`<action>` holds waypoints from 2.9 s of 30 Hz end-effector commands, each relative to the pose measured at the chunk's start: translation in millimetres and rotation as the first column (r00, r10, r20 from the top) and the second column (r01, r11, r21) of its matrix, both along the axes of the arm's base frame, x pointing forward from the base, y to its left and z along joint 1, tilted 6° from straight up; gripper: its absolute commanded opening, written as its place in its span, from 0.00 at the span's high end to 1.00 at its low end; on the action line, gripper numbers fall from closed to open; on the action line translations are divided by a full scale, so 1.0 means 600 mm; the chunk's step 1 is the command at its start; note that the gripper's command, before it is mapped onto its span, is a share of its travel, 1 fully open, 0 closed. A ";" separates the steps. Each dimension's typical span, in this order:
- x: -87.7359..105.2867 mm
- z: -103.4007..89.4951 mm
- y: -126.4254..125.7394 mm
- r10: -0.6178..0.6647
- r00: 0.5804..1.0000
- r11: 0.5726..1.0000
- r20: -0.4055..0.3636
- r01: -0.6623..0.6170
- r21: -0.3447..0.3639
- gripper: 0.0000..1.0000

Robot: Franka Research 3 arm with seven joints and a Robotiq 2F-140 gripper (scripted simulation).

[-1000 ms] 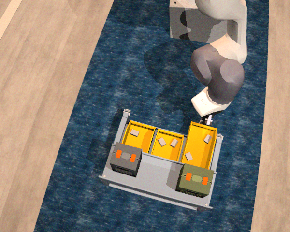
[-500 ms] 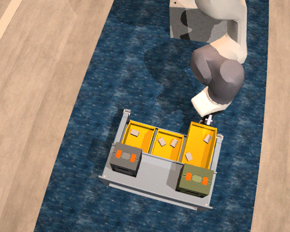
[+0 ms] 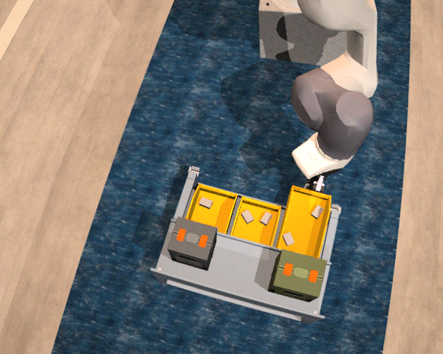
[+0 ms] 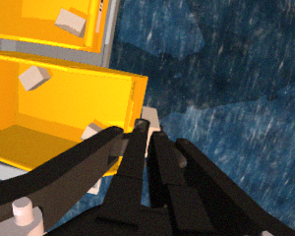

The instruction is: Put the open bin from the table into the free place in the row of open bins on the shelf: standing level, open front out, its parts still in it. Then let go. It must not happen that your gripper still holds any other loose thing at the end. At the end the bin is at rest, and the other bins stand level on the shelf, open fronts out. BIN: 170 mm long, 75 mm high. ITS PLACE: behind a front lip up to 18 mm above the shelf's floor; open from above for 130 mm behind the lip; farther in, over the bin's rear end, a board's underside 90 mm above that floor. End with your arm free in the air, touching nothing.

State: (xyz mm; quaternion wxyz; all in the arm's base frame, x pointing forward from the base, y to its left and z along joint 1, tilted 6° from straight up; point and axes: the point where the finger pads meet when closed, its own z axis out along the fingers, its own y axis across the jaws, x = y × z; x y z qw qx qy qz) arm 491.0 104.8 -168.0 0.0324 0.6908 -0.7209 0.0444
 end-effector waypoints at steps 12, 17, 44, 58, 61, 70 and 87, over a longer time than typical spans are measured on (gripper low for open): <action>0.004 -0.001 0.001 0.007 1.000 1.000 -0.003 -0.007 0.000 1.00; 0.007 -0.001 0.001 0.007 1.000 1.000 -0.003 -0.007 0.000 1.00; 0.030 0.000 0.000 0.007 1.000 1.000 -0.003 -0.007 0.000 1.00; 0.045 0.000 0.000 0.007 1.000 1.000 -0.003 -0.007 0.000 1.00; 0.049 0.000 -0.001 0.007 1.000 1.000 -0.003 -0.007 0.000 1.00; 0.057 0.000 -0.001 0.007 1.000 1.000 -0.003 -0.007 0.000 1.00; 0.075 0.000 -0.001 0.007 1.000 1.000 -0.003 -0.007 0.000 1.00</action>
